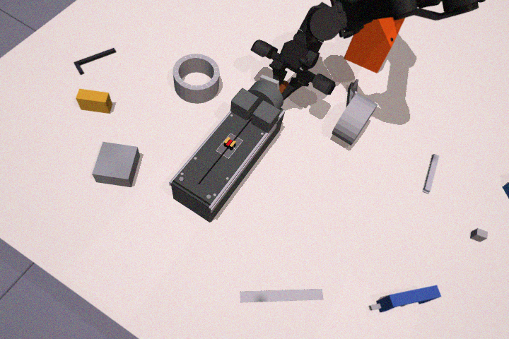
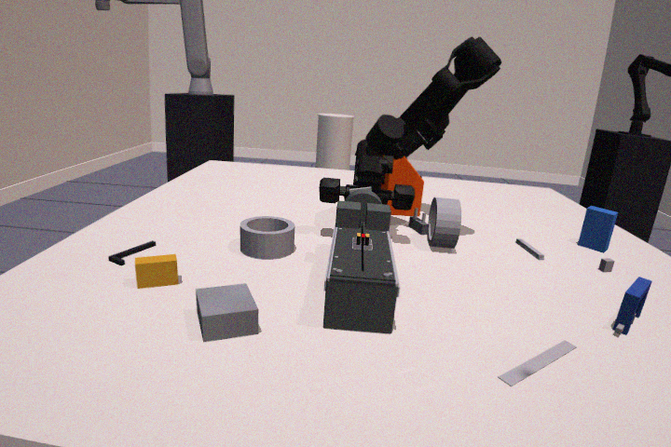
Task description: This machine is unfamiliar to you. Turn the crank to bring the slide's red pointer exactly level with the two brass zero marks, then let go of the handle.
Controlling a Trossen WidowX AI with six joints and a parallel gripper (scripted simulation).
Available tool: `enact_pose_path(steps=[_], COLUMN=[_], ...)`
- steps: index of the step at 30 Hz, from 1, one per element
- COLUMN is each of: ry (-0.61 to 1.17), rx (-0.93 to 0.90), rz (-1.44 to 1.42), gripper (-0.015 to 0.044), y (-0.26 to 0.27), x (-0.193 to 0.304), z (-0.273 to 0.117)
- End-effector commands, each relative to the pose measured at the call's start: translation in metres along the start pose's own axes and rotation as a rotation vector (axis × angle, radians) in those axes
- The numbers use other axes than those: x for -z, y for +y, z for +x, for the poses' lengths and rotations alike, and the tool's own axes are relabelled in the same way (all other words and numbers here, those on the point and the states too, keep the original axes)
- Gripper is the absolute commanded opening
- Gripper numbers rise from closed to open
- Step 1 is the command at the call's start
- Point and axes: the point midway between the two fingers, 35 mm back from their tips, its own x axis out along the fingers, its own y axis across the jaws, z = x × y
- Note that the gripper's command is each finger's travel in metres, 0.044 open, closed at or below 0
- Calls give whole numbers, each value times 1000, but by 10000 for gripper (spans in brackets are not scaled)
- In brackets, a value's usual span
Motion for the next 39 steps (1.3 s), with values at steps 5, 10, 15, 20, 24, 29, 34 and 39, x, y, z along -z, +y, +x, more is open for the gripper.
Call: enact_pose_path(steps=[5,10,15,20,24,29,34,39], ry=[3,3,3,3,3,3,3,3], rx=[-18,-18,-18,-18,-18,-18,-18,-18], rz=[-8,-8,-8,-8,-8,-8,-8,-8], gripper=[0,0,0,0,0,0,0,0], y=[12,11,11,11,11,11,11,11], x=[-3,-3,-3,-3,-3,-3,-3,-3], z=[-3,-3,-3,-3,-3,-3,-3,-3])
